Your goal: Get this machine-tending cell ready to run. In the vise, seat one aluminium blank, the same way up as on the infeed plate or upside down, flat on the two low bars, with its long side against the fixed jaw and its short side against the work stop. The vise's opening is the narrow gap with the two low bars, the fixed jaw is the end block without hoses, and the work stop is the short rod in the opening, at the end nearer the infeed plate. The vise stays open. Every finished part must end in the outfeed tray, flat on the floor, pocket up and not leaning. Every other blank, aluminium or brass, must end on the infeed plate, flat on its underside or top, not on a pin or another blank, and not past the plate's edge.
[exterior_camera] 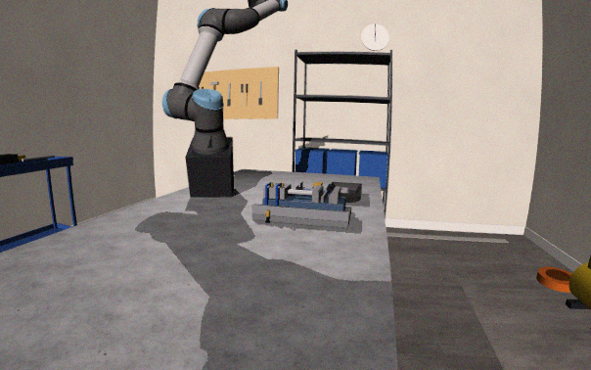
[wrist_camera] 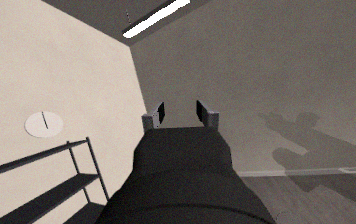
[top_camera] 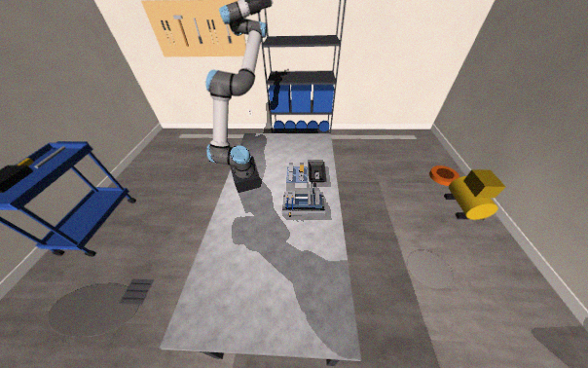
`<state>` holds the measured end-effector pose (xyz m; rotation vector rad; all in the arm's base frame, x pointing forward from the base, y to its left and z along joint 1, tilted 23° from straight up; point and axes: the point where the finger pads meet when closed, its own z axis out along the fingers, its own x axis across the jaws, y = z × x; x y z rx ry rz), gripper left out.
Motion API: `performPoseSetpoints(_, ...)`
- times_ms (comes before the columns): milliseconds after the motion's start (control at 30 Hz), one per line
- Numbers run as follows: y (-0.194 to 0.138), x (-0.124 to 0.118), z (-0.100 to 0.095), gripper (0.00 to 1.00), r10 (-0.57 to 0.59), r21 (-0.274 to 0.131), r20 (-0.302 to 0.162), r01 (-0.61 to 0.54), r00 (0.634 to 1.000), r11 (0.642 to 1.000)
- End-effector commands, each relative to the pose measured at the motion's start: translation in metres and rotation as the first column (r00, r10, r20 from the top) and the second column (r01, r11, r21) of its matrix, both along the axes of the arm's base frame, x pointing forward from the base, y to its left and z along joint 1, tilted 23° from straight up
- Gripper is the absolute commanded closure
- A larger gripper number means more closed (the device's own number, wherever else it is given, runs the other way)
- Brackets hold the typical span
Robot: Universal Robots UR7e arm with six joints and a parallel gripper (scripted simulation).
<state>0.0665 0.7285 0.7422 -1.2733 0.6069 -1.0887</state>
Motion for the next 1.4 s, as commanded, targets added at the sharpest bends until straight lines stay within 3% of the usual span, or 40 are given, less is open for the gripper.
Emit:
performPoseSetpoints(0,0.018,0.035,-0.022,0.00,-0.003,-0.060,-0.008,0.002,1.000,0.998)
performPoseSetpoints(333,0.039,0.127,-0.100,0.00,-0.036,-0.206,-0.069,0.021,0.997,0.978)
performPoseSetpoints(400,0.039,0.127,-0.100,0.00,-0.036,-0.206,-0.069,0.021,0.997,0.978)
performPoseSetpoints(633,0.034,0.192,-0.168,0.00,-0.076,-0.302,-0.142,0.030,0.987,0.953)
performPoseSetpoints(900,0.011,0.251,-0.242,0.00,-0.133,-0.386,-0.231,0.035,0.964,0.922)
performPoseSetpoints(967,0.011,0.251,-0.242,0.00,-0.133,-0.386,-0.231,0.035,0.964,0.922)
performPoseSetpoints(1067,-0.007,0.278,-0.281,0.00,-0.169,-0.424,-0.281,0.035,0.945,0.905)
performPoseSetpoints(1367,-0.056,0.323,-0.362,0.00,-0.252,-0.491,-0.384,0.035,0.888,0.870)
